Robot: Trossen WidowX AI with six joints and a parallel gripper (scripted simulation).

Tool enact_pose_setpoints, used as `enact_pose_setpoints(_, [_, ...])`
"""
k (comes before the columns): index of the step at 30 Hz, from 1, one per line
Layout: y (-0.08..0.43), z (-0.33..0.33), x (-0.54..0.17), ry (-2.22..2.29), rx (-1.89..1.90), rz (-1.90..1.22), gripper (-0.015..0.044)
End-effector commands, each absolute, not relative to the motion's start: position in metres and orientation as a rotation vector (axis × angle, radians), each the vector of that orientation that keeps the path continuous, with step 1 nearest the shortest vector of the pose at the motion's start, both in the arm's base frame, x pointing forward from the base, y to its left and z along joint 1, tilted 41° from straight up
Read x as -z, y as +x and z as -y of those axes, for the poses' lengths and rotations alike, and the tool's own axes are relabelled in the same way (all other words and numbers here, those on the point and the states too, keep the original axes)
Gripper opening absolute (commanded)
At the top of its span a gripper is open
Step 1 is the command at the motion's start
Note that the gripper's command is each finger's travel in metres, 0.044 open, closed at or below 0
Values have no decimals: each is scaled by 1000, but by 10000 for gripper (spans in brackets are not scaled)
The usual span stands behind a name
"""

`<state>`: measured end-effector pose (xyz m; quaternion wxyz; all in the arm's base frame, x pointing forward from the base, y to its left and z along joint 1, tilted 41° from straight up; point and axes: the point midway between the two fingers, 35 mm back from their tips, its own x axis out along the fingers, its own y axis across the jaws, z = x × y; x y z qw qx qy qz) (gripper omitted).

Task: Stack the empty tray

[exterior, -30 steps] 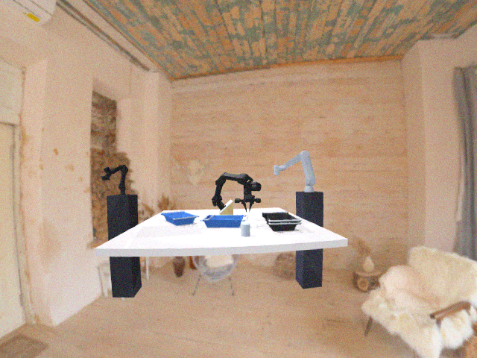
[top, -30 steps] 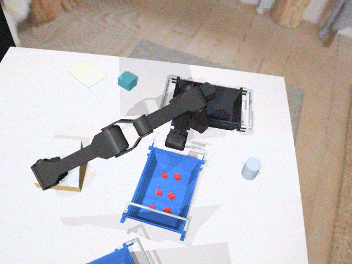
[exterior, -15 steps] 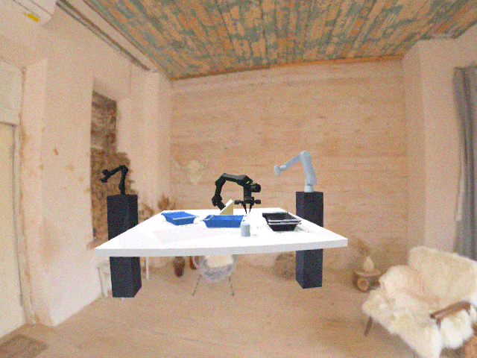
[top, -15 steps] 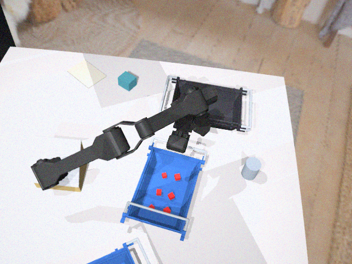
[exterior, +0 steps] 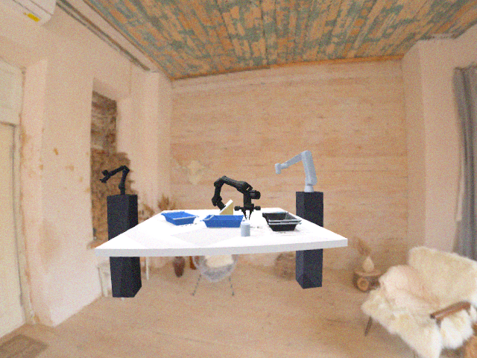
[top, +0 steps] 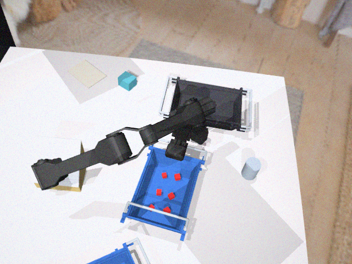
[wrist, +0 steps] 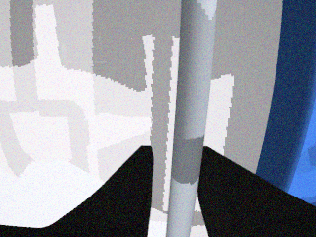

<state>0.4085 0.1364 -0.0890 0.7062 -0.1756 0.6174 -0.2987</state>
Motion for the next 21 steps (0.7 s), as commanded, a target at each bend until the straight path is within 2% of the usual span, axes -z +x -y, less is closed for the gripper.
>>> enact_pose_setpoints(1, [407, -136, 87, -399, 661, -1372, 82])
enact_pose_setpoints(21, [395, -116, 34, -402, 662, -1374, 82])
